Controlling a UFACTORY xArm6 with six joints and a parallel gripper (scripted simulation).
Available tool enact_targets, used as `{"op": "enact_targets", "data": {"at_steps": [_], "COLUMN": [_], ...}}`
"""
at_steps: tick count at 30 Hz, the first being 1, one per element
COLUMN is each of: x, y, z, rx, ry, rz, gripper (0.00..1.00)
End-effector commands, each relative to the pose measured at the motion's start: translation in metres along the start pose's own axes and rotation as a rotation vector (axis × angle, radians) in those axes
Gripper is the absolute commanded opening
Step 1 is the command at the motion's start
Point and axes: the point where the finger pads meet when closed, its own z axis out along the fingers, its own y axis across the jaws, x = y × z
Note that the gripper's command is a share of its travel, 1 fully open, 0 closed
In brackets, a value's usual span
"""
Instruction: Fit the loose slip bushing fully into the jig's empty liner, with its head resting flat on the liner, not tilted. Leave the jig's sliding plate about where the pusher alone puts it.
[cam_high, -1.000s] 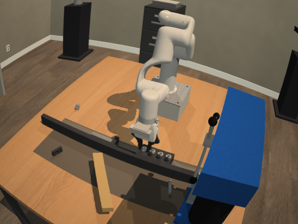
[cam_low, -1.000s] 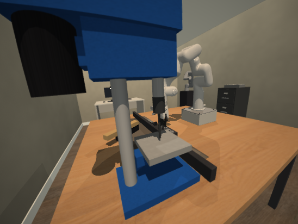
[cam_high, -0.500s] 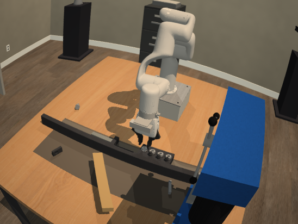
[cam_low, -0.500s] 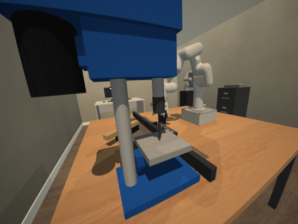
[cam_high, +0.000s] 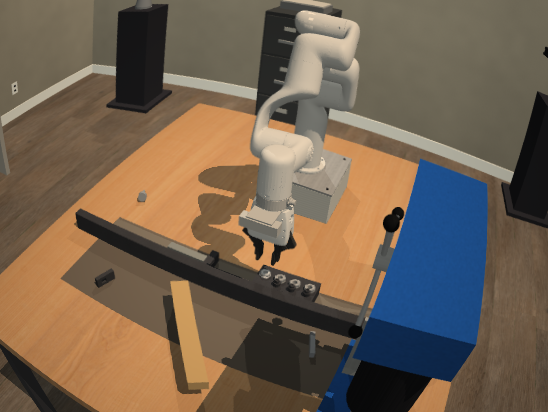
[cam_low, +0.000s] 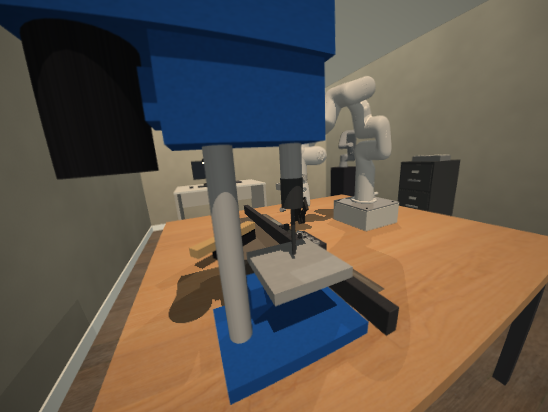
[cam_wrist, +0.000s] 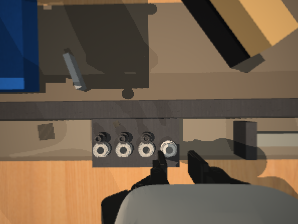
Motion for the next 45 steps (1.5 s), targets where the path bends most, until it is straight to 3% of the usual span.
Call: {"op": "enact_targets", "data": {"at_steps": [1, 10, 20, 45], "x": [0.001, 0.001, 0.001, 0.001], "y": [0.0, 0.0, 0.0, 0.0], "z": [-0.011, -0.015, -0.042, -0.042], "rx": [0.001, 0.001, 0.001, 0.001], "ry": [0.004, 0.004, 0.004, 0.004], "rz": [0.0, 0.0, 0.0, 0.0], "gripper": [0.36, 0.36, 0.36, 0.36]}}
